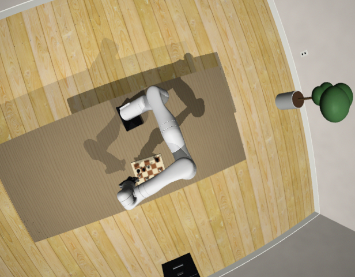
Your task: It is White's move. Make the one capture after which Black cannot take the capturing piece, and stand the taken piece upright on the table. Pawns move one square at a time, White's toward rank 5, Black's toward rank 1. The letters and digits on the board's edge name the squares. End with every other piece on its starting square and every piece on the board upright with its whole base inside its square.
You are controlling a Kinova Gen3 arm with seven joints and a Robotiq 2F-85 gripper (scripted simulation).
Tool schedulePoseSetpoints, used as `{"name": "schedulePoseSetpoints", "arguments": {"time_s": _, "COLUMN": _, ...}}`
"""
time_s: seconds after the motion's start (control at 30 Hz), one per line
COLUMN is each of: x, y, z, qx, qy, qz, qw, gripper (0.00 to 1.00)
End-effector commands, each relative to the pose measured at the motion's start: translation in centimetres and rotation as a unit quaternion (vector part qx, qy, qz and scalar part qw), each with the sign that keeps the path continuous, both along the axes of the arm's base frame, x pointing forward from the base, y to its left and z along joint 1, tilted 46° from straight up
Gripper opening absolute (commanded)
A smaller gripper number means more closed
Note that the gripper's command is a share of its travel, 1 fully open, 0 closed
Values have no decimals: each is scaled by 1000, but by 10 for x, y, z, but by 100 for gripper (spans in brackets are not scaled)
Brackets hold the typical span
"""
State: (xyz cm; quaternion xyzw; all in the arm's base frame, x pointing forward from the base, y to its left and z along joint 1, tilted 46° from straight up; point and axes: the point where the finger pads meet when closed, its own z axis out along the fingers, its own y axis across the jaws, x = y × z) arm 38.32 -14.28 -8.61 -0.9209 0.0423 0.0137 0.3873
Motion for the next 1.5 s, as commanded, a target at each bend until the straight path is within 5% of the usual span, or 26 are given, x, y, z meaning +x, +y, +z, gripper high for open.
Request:
{"name": "schedulePoseSetpoints", "arguments": {"time_s": 0.0, "x": -2, "y": -1, "z": -3, "qx": 1, "qy": 2, "qz": -2, "qw": 1000, "gripper": 0}}
{"name": "schedulePoseSetpoints", "arguments": {"time_s": 0.47, "x": -2, "y": 4, "z": -7, "qx": 1, "qy": 2, "qz": -2, "qw": 1000, "gripper": 0}}
{"name": "schedulePoseSetpoints", "arguments": {"time_s": 0.93, "x": -1, "y": 46, "z": -49, "qx": 1, "qy": 2, "qz": -2, "qw": 1000, "gripper": 0}}
{"name": "schedulePoseSetpoints", "arguments": {"time_s": 1.47, "x": -1, "y": 67, "z": -70, "qx": 1, "qy": 2, "qz": -2, "qw": 1000, "gripper": 0}}
